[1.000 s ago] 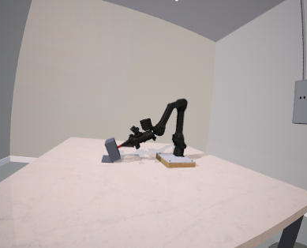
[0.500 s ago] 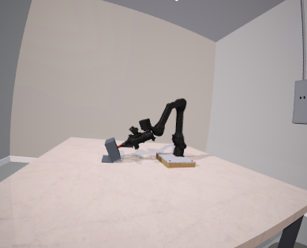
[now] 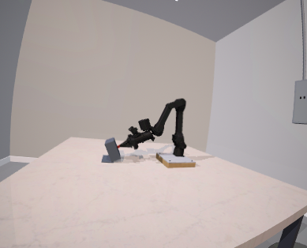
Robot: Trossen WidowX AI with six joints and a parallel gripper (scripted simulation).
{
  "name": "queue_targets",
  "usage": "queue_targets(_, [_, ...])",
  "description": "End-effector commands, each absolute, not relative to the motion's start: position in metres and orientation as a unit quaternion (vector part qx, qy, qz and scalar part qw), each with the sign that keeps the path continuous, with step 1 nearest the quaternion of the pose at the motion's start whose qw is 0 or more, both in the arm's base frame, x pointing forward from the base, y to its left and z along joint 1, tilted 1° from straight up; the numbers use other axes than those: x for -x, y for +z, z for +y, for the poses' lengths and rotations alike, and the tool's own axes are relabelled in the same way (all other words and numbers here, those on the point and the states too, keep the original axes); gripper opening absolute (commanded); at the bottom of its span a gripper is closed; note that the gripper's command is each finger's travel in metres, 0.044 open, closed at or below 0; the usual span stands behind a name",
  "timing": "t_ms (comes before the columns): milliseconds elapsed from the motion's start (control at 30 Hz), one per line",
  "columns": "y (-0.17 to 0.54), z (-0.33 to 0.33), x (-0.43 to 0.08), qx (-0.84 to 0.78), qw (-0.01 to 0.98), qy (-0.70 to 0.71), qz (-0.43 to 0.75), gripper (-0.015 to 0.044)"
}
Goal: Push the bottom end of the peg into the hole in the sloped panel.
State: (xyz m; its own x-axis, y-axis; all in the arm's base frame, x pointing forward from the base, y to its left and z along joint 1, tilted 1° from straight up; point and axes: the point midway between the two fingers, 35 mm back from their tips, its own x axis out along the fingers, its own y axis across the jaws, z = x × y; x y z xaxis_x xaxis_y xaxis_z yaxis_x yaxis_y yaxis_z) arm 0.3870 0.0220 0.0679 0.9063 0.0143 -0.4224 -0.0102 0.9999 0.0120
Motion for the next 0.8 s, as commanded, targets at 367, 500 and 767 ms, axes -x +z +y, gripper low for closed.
queue_targets(367, [0.0677,0.022,-0.3868,-0.005,0.976,0.006,0.217,0.0184])
queue_targets(500, [0.0677,0.022,-0.3868,-0.005,0.976,0.006,0.217,0.0289])
queue_targets(767, [0.0701,0.022,-0.3839,-0.005,0.976,0.006,0.216,0.044])
